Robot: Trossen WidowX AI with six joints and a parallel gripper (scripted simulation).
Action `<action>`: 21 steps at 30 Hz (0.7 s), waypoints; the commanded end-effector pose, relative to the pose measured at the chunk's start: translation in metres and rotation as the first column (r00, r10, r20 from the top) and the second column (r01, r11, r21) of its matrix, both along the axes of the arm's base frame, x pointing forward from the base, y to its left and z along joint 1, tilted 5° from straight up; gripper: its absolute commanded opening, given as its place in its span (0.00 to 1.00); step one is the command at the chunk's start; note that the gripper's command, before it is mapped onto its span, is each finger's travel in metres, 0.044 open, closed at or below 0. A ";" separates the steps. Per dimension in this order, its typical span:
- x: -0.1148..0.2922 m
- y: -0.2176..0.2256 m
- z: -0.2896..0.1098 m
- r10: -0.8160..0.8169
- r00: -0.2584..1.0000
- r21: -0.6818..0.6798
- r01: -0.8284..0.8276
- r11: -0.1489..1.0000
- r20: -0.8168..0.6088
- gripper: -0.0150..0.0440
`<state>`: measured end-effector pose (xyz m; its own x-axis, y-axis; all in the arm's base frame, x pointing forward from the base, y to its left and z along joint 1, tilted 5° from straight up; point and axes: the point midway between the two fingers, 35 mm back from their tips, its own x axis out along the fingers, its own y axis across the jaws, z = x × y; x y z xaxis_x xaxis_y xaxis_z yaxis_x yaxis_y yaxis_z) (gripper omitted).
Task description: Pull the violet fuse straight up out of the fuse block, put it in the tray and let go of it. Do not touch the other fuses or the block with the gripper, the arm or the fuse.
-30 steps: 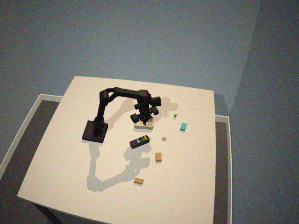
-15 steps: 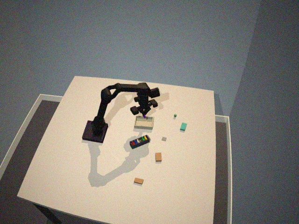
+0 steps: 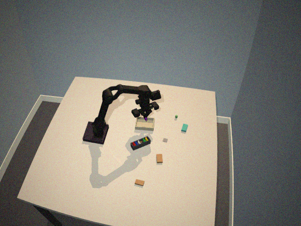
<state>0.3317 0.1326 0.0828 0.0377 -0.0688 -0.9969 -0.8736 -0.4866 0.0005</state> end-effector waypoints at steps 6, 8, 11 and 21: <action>-0.001 -0.002 -0.017 -0.005 1.000 0.000 0.005 1.000 -0.005 0.25; -0.001 -0.002 -0.020 -0.005 1.000 0.000 0.005 1.000 -0.005 0.25; -0.001 -0.002 -0.022 -0.005 1.000 0.000 0.005 1.000 -0.005 0.25; 0.000 -0.002 -0.019 -0.004 1.000 -0.001 0.004 1.000 -0.002 0.61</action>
